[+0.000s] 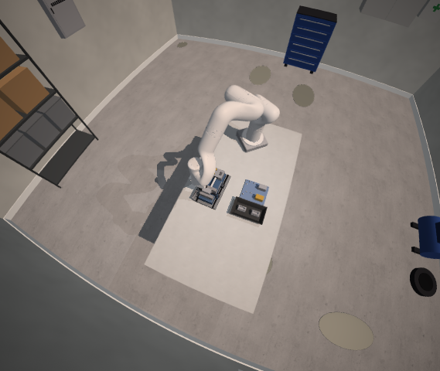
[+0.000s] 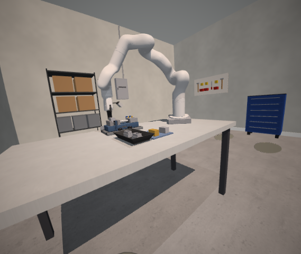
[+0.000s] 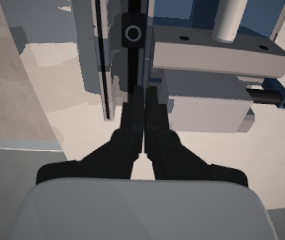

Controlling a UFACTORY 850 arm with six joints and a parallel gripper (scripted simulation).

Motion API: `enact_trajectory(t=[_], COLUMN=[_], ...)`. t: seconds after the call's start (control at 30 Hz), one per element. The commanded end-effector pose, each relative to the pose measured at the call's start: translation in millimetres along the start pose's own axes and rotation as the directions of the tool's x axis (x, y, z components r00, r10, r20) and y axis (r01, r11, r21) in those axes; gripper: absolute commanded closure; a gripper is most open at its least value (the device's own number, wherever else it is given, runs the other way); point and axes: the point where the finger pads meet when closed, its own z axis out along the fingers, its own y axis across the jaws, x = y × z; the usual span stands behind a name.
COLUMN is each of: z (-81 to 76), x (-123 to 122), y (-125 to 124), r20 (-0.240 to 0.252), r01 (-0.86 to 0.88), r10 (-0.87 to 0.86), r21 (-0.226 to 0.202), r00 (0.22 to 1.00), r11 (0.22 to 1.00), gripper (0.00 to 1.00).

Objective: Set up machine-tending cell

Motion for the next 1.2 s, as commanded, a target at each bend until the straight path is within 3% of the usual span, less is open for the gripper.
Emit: enact_trajectory(t=[0.0,1.17], z=[-1.1,-1.1], x=[-0.9,-0.9], y=[0.8,7.8], r20=[0.002,0.002], r01=[0.000,0.000], r10=[0.000,0.000], r21=[0.001,0.001], r00=[1.000,1.000], r11=[1.000,1.000], gripper=[1.00,1.00])
